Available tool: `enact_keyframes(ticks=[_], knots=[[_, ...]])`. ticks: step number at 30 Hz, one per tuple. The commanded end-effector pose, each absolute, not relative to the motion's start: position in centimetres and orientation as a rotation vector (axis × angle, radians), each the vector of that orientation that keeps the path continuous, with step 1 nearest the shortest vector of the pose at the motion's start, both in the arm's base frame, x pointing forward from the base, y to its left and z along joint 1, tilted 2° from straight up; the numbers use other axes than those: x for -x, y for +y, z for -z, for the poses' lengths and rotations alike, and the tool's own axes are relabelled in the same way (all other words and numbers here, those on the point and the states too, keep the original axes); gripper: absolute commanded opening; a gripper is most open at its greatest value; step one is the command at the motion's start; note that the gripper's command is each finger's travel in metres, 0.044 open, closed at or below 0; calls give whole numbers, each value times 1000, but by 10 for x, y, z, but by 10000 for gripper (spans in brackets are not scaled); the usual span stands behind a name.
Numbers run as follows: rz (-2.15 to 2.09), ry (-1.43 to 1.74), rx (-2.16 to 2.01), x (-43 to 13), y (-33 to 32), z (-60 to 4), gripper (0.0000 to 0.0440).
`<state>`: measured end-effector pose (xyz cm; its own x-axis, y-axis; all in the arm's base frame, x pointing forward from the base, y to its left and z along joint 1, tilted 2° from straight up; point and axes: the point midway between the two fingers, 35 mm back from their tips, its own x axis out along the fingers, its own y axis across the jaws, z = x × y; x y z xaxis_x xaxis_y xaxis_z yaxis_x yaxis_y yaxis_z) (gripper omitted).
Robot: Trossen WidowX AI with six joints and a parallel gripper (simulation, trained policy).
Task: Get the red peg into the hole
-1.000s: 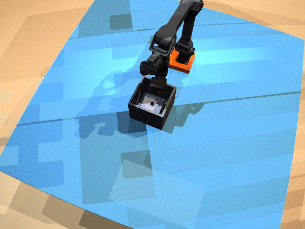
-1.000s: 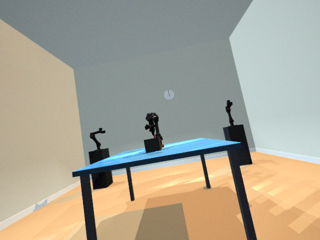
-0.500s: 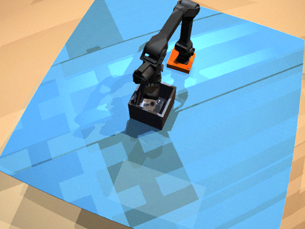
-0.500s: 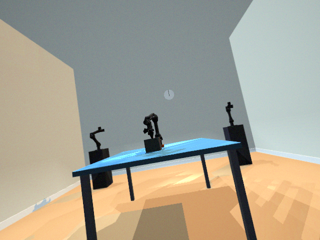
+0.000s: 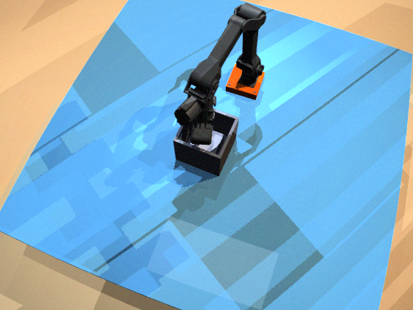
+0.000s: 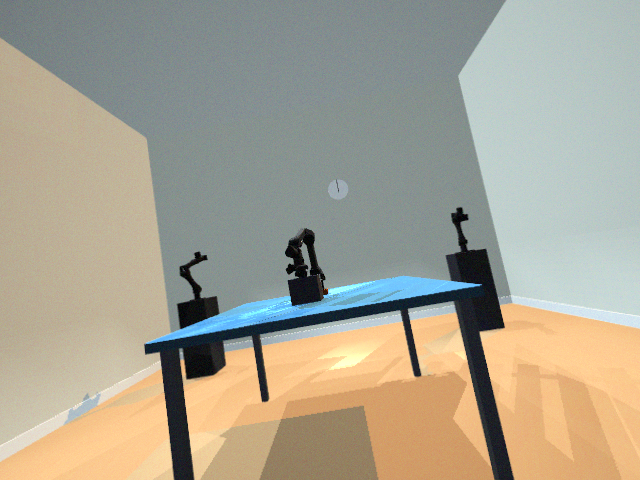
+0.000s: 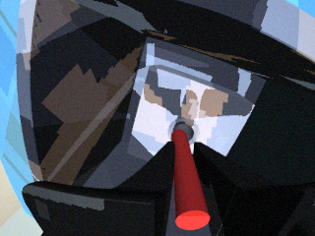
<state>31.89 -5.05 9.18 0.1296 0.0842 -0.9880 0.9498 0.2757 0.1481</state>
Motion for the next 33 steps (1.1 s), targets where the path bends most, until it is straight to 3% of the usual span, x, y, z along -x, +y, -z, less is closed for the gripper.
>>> enact_keyframes(ticks=[1,2,8,13,33], knots=[[855,1292,-1097,-320,-50,-82,0],[858,1298,-1092,-319,-50,-79,26],[861,1319,-1058,-318,-52,-66,51],[856,1348,-1046,-317,-51,-59,131],[747,1372,-1188,-339,-58,-93,151]])
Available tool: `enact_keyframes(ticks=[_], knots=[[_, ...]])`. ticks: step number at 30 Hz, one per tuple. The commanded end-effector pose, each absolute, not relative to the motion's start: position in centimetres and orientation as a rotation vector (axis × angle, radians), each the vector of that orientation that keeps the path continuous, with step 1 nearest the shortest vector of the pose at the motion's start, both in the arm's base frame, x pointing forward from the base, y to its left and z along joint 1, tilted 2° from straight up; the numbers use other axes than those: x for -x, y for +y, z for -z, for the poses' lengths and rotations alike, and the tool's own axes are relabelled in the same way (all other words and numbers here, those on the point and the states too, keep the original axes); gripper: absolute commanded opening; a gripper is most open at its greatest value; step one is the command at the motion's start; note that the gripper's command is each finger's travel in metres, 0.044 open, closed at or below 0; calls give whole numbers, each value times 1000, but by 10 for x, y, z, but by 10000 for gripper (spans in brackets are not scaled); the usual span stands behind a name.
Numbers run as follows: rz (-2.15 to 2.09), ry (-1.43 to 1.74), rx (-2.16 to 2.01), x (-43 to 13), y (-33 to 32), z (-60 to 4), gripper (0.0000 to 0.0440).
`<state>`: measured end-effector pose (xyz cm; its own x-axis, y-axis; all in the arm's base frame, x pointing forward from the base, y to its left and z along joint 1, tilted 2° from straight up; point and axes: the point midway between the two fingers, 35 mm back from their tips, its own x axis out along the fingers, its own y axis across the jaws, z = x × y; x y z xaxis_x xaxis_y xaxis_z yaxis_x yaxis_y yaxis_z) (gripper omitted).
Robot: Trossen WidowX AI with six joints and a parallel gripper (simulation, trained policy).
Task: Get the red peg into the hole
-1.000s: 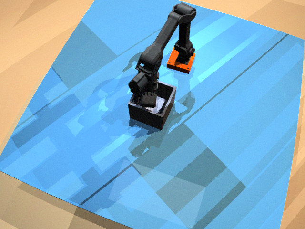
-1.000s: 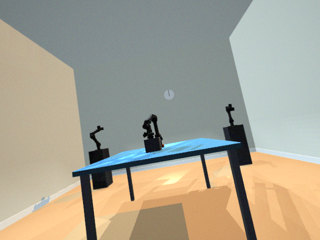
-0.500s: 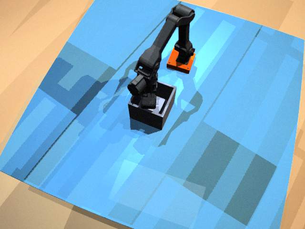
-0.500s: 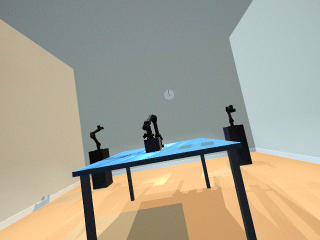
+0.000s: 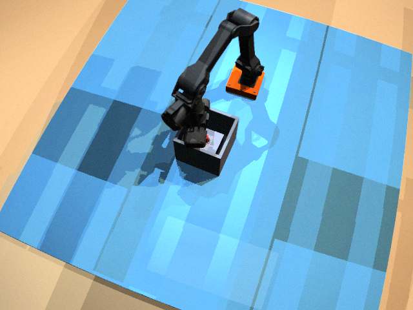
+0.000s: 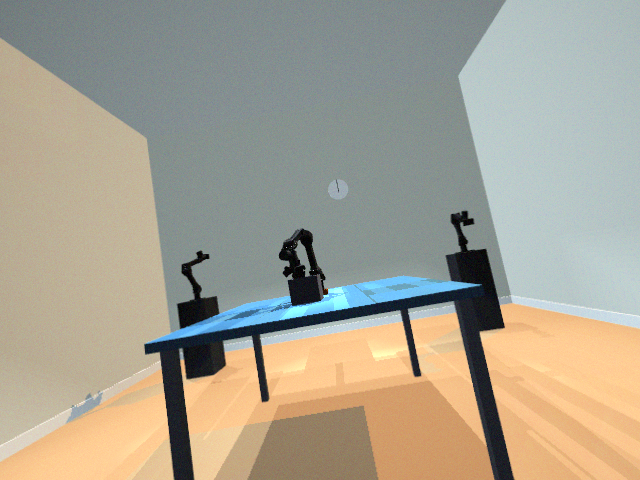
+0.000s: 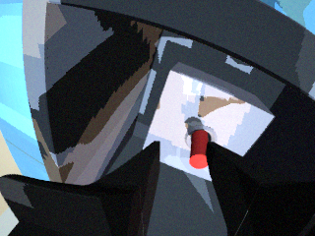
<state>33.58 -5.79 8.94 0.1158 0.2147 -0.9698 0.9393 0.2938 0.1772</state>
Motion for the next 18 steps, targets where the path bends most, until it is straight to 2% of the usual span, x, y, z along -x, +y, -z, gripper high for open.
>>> enact_keyframes(ticks=[1,5,18], knots=[[738,1371,-1196,-340,-58,-96,151],[699,1367,-1230,-345,-58,-105,160],[583,1353,-1326,-357,-59,-133,231]])
